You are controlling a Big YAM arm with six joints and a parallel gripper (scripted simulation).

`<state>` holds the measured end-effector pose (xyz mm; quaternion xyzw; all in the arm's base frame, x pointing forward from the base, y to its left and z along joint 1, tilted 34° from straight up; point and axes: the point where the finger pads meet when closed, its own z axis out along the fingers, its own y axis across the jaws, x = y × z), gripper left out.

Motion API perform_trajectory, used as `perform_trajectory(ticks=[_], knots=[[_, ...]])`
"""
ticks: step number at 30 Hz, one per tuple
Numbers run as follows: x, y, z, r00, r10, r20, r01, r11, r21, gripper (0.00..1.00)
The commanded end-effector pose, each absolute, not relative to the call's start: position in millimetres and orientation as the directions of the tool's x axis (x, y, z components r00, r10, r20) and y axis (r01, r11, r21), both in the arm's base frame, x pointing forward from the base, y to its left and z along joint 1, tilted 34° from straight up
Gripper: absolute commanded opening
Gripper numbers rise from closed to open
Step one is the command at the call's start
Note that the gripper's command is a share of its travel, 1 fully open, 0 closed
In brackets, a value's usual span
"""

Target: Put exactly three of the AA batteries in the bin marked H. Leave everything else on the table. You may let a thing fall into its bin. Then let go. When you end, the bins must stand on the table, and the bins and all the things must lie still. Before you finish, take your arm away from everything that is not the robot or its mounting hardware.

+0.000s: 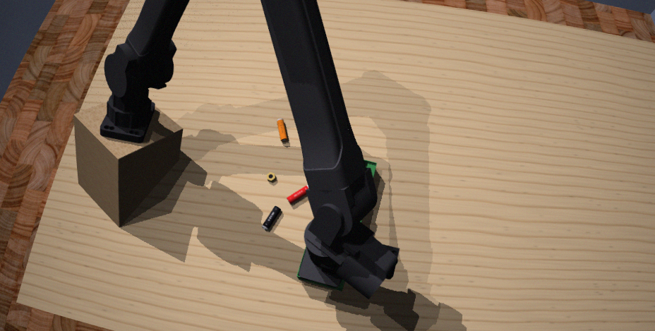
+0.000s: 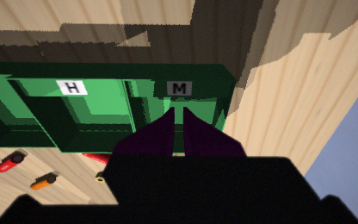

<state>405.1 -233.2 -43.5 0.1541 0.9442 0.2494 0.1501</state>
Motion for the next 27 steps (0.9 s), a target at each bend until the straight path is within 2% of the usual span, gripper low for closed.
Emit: perform_trajectory(ticks=[1, 27], knots=[[410.5, -224.6, -56.3, -0.908, 0.37, -0.198, 0.221, 0.822, 0.524, 0.09], [404.9, -231.1, -57.7, -0.902, 0.382, -0.198, 0.232, 0.82, 0.523, 0.09]])
